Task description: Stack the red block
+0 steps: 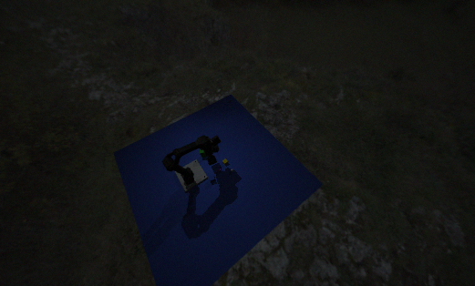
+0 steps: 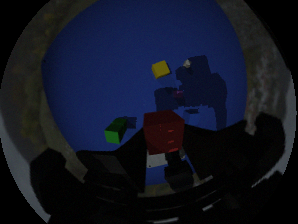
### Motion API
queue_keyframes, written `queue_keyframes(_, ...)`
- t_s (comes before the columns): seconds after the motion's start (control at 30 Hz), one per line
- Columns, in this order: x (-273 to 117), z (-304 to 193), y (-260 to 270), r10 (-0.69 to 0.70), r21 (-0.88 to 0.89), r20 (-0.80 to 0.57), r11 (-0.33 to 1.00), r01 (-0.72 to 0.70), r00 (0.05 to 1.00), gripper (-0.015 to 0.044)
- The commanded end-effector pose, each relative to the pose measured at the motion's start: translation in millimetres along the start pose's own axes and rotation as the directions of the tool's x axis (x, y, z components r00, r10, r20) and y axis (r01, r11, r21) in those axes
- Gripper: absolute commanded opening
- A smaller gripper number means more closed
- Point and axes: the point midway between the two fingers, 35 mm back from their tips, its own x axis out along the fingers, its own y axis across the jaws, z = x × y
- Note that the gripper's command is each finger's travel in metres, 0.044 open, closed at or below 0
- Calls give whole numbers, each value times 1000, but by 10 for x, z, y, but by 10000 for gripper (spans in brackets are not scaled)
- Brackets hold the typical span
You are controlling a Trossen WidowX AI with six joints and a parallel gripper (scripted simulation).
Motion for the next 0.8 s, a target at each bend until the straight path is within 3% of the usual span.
queue_keyframes(0.0,-15,10,146,-1,7,9,1000,1,1000,0)
queue_keyframes(0.77,-4,-336,995,-1,34,8,999,1,1000,0)
